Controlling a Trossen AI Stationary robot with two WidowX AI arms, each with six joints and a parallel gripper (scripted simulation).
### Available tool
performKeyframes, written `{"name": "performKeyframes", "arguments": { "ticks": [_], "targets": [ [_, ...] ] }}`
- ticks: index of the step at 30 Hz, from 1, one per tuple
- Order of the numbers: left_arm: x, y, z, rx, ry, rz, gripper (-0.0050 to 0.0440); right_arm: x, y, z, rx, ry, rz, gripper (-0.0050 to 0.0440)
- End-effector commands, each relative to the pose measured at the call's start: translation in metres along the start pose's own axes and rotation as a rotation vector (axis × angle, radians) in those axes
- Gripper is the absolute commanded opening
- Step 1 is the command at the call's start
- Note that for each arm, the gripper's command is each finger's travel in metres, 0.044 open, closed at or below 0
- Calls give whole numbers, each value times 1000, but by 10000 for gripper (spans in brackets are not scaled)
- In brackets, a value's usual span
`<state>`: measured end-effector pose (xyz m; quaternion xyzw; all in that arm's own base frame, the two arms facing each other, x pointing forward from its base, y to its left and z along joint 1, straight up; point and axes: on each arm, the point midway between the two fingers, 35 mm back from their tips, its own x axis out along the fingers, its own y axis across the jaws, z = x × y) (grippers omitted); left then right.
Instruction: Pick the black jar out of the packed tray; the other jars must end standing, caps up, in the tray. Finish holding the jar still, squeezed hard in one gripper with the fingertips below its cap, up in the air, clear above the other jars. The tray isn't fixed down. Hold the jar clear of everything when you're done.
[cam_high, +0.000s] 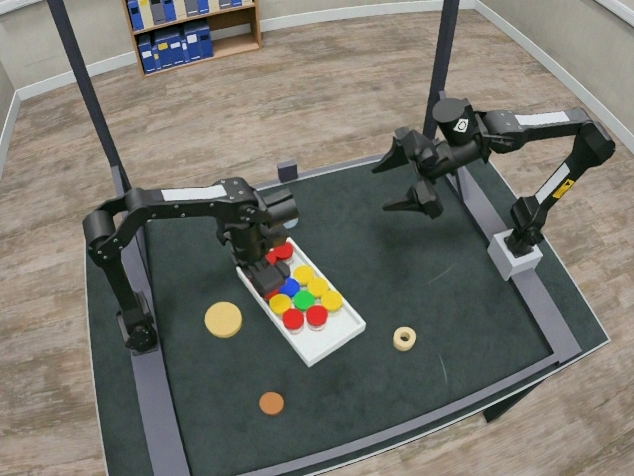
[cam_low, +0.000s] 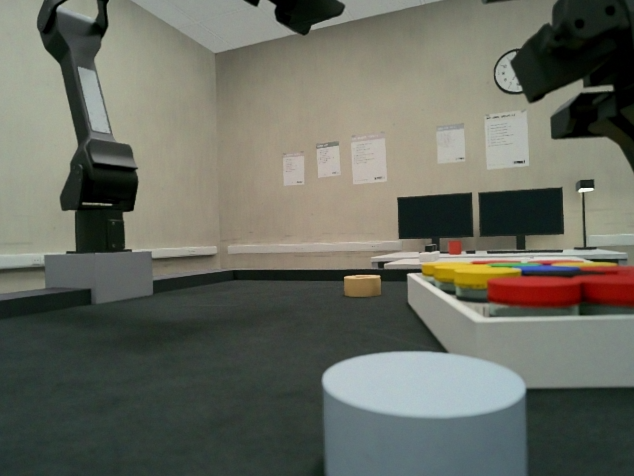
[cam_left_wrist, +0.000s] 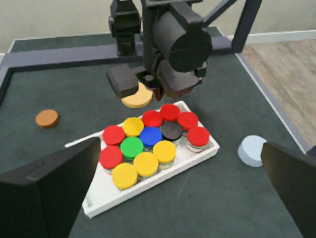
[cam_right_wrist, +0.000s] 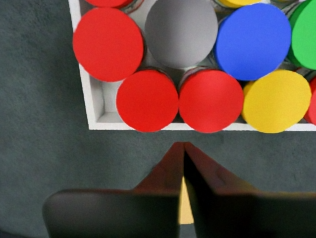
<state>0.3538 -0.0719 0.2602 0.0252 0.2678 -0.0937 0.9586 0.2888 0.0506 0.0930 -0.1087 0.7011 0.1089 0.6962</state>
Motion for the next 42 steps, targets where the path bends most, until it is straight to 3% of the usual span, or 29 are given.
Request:
{"name": "performKeyframes", "arguments": {
  "ticks": [1,6,21,22,31,42],
  "targets": [
    [-6,1,9,0,-33,4,440,2,-1,1,-4,-8,-1,-13],
    [-6,1,9,0,-33,4,440,16,-1,1,-4,-8,-1,-50],
    [-6,1,9,0,-33,4,440,44,0,2,-5,-11,-2,-50],
    [-6,1,9,0,-33,4,440,41,-1,4,-5,-20,-3,24],
    [-6,1,9,0,-33,4,440,36,0,4,-4,-40,-6,240],
    [-6,1,9,0,-33,4,440,37,0,0,-4,-34,-5,250]
  ]
}}
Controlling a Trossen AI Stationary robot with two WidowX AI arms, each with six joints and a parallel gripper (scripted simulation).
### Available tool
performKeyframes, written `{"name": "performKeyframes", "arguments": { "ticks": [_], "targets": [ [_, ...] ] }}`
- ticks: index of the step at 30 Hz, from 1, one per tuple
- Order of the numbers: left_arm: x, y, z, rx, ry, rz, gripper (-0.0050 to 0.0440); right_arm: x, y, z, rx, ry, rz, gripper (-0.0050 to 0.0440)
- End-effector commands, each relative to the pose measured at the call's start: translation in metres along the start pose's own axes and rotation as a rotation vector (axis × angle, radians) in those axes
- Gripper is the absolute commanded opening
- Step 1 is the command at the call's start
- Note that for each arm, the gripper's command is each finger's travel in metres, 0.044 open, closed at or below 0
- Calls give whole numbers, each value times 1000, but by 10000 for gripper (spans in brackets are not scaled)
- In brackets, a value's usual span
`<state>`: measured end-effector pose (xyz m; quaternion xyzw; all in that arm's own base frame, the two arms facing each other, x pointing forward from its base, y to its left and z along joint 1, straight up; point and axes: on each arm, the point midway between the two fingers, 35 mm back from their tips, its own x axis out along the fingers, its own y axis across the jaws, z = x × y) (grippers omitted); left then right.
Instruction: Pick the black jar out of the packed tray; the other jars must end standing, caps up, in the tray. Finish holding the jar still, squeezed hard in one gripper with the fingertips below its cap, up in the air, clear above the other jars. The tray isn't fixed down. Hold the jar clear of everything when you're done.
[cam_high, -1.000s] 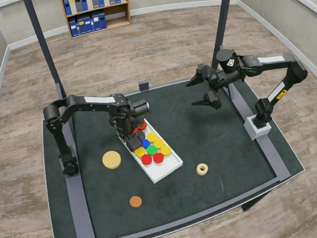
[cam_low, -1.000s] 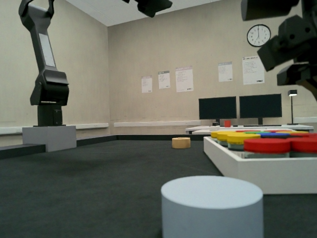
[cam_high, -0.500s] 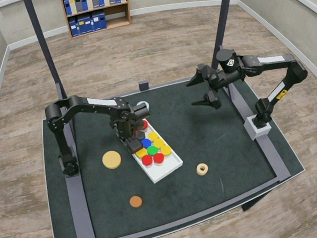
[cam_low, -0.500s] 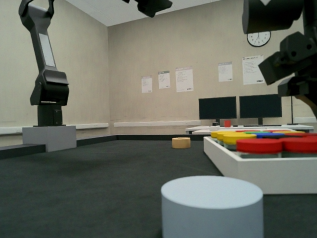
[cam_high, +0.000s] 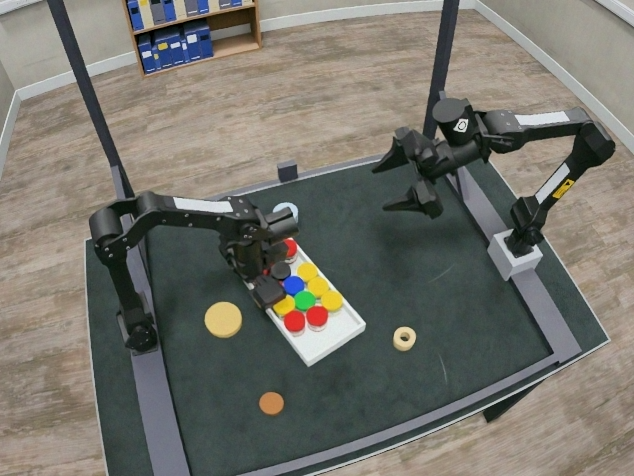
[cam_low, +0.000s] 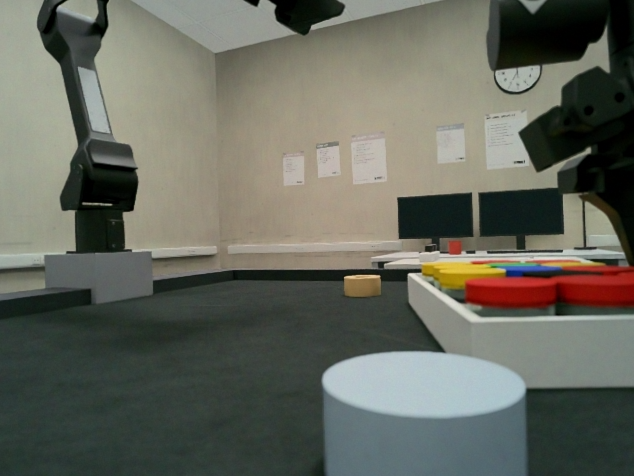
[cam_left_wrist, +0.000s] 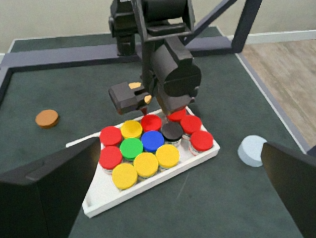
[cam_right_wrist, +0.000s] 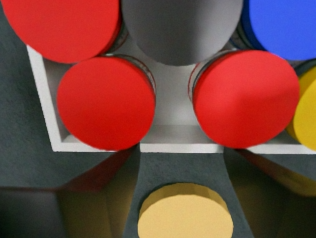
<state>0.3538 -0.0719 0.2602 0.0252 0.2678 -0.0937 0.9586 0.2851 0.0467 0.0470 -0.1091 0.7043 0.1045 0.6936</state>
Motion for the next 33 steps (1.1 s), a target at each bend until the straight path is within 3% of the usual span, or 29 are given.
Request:
{"name": "performKeyframes", "arguments": {
  "ticks": [1,16,23,25,27,28,33],
  "targets": [
    [-6,1,9,0,-33,4,440,-9,3,5,-9,-44,0,250],
    [-6,1,9,0,-33,4,440,-30,2,7,-12,-58,-2,249],
    [-6,1,9,0,-33,4,440,-64,1,5,-12,-58,-2,249],
    [-6,1,7,-1,-31,5,440,-60,2,8,-6,-54,3,297],
    [-6,1,7,-1,-31,5,440,-60,2,8,-6,-54,3,297],
    [-6,1,6,0,-30,4,440,-57,2,11,3,-50,2,321],
    [-9,-3,0,5,-31,-6,440,-59,1,37,153,-141,5,328]
  ]
}}
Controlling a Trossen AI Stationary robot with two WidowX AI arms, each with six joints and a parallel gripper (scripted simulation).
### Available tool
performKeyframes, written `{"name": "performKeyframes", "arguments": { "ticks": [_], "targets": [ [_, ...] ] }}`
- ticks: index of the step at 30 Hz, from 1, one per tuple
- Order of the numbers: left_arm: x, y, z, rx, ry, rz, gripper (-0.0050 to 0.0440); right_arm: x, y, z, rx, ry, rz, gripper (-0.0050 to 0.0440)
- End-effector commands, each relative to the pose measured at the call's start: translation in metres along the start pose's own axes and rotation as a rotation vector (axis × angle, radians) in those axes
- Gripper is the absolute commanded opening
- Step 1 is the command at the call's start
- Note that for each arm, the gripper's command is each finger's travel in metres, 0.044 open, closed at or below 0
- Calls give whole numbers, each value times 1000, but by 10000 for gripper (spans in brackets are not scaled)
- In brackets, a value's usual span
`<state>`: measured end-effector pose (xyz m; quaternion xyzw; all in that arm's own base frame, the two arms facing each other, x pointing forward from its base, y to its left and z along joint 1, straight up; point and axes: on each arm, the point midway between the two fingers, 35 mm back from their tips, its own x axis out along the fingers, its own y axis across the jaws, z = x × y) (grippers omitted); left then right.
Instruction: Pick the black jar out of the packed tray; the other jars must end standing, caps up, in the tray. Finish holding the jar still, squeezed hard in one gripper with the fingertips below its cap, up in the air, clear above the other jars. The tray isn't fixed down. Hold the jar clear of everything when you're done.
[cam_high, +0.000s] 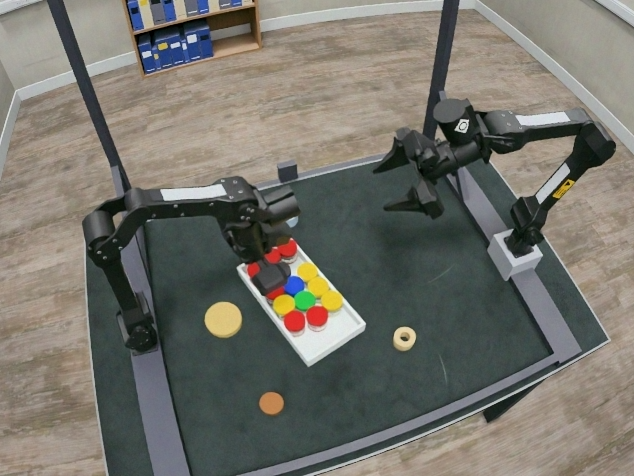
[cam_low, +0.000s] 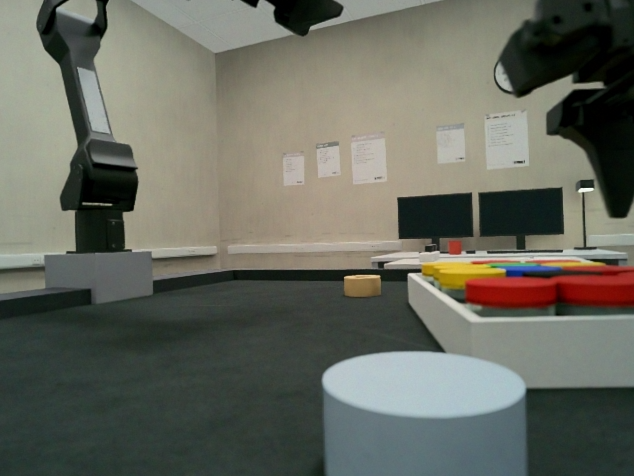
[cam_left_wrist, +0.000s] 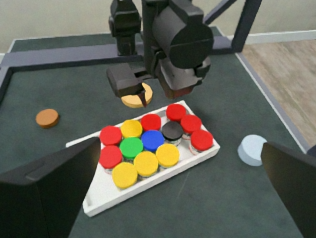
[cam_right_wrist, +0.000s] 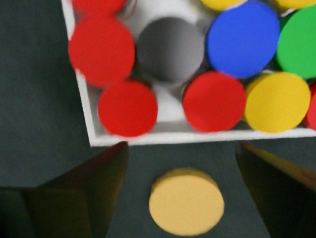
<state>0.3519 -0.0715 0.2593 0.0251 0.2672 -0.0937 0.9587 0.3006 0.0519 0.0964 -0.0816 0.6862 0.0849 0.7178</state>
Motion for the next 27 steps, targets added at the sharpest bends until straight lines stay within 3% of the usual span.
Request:
{"name": "performKeyframes", "arguments": {
  "ticks": [1,9,11,27],
  "targets": [
    [-9,-4,0,8,-29,-10,440,-8,2,27,129,-96,4,328],
    [-18,-12,-23,25,-27,-39,440,-5,5,40,488,-82,30,328],
    [-18,-12,-23,25,-27,-39,440,-5,5,40,488,-82,30,328],
    [-21,-16,-37,32,-21,-52,440,0,15,46,1154,45,34,328]
  ]
}}
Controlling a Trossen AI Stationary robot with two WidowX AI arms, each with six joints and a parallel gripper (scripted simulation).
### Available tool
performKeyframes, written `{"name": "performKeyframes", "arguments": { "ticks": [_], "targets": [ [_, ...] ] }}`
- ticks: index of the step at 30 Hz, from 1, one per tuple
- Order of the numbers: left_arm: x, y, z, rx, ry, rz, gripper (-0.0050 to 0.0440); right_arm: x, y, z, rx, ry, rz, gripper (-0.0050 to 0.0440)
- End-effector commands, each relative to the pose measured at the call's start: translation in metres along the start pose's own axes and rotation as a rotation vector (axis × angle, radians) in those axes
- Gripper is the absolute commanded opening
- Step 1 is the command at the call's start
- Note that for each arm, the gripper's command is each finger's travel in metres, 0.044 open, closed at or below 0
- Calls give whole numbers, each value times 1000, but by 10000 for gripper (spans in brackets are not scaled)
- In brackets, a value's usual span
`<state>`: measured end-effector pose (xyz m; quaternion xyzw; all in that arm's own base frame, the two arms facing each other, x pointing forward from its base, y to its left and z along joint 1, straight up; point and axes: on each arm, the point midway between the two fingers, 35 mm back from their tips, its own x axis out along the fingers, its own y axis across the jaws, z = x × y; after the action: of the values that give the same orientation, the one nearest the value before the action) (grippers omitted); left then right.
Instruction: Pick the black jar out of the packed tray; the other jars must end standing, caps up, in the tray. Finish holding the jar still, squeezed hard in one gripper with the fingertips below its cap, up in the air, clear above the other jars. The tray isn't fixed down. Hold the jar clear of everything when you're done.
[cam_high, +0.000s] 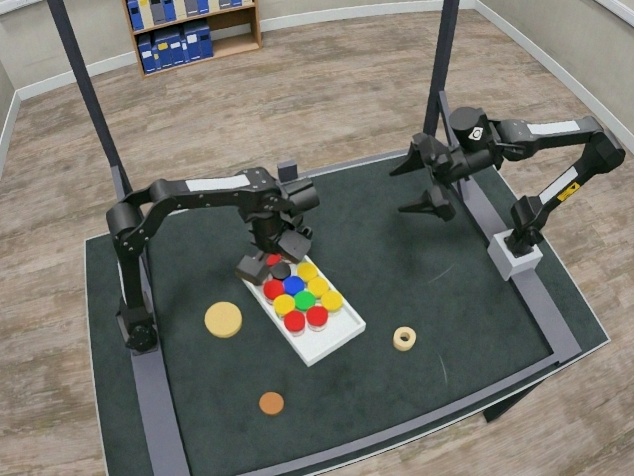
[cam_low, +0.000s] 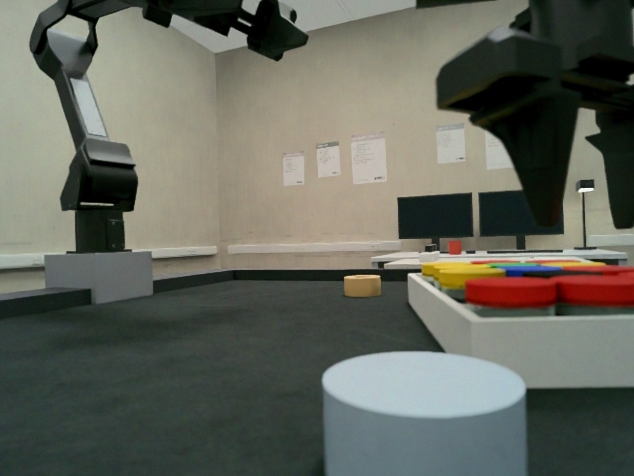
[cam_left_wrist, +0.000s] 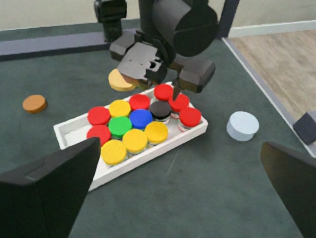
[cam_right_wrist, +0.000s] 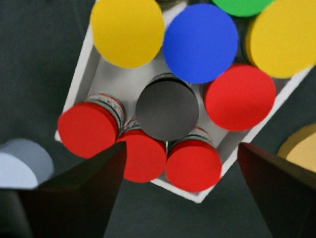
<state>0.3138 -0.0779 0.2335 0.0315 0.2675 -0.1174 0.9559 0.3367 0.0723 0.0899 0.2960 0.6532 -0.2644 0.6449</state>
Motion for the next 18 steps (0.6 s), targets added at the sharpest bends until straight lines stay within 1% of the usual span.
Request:
{"name": "performKeyframes", "arguments": {
  "ticks": [1,4,10,15,16,18],
  "targets": [
    [-4,-3,4,8,-23,-9,440,-8,7,0,102,2,11,328],
    [-5,-3,7,8,-30,-9,440,-7,10,2,231,5,-5,328],
    [-5,-3,7,8,-30,-9,440,-5,15,11,416,-34,-9,328],
    [-5,-3,7,8,-30,-9,440,4,13,12,455,-44,-20,328],
    [-5,-2,8,5,-30,-5,440,10,10,11,456,-41,-29,328],
    [-5,-2,8,5,-30,-5,440,10,10,11,456,-41,-29,328]
  ]
}}
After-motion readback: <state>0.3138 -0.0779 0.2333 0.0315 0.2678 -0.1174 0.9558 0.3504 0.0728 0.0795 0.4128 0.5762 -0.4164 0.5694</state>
